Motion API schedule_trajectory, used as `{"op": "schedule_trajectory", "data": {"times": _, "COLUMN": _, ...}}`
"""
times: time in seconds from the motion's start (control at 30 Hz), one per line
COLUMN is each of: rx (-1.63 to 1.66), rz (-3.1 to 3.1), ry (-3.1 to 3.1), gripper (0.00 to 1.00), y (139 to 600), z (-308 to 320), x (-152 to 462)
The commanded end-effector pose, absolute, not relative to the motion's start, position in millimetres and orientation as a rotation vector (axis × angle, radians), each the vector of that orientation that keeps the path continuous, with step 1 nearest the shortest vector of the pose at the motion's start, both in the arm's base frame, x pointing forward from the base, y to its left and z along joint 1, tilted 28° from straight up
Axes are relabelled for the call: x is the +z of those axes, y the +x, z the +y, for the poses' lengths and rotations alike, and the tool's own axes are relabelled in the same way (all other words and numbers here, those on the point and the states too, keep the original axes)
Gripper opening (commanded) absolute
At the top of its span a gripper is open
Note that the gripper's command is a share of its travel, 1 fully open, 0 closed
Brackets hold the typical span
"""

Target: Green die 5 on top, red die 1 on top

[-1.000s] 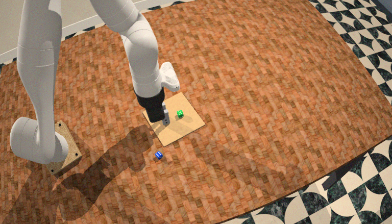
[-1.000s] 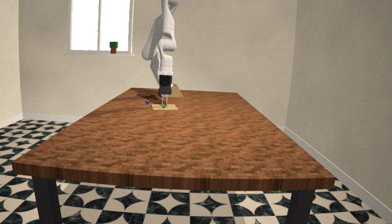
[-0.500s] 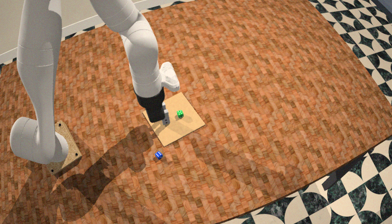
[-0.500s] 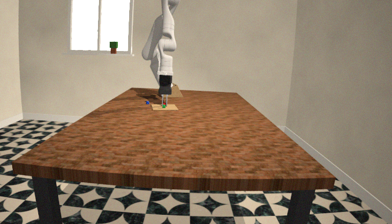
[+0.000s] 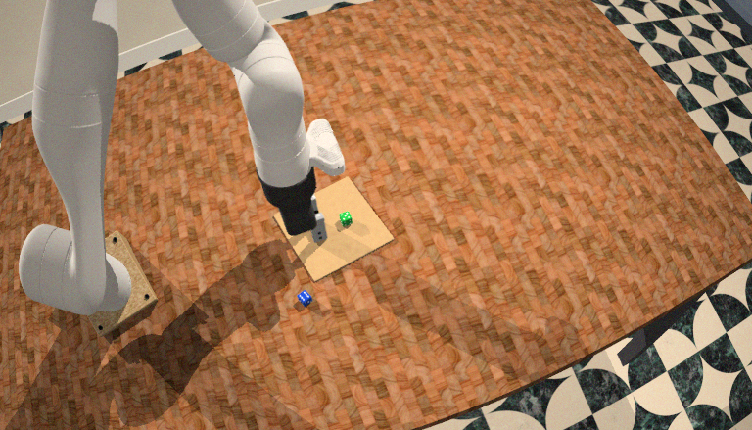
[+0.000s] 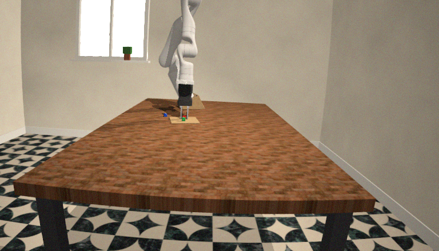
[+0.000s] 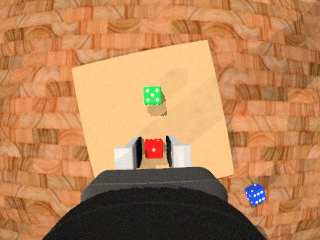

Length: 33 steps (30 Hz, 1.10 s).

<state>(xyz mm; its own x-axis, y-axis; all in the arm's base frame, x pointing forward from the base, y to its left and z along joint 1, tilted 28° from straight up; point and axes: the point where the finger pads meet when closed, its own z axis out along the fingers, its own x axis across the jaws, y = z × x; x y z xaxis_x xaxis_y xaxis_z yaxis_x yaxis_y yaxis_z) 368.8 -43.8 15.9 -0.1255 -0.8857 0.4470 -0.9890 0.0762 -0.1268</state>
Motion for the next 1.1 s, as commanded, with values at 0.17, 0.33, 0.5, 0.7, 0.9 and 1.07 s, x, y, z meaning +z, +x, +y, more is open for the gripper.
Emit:
{"op": "schedule_trajectory", "data": {"times": 0.17, "rx": 0.589, "rz": -2.102, "ry": 1.889, "gripper": 0.64, "y": 369, "z": -43, "x": 16}}
{"op": "schedule_trajectory", "data": {"times": 0.33, "rx": 0.589, "rz": -2.102, "ry": 1.889, "gripper": 0.64, "y": 369, "z": -43, "x": 16}}
{"op": "schedule_trajectory", "data": {"times": 0.5, "rx": 0.589, "rz": -2.102, "ry": 1.889, "gripper": 0.64, "y": 369, "z": -43, "x": 17}}
{"op": "schedule_trajectory", "data": {"times": 0.7, "rx": 0.589, "rz": -2.102, "ry": 1.889, "gripper": 0.64, "y": 368, "z": -38, "x": 27}}
{"op": "schedule_trajectory", "data": {"times": 0.9, "rx": 0.589, "rz": -2.102, "ry": 1.889, "gripper": 0.64, "y": 366, "z": -25, "x": 52}}
{"op": "schedule_trajectory", "data": {"times": 1.07, "rx": 0.589, "rz": -2.102, "ry": 1.889, "gripper": 0.64, "y": 365, "z": -18, "x": 65}}
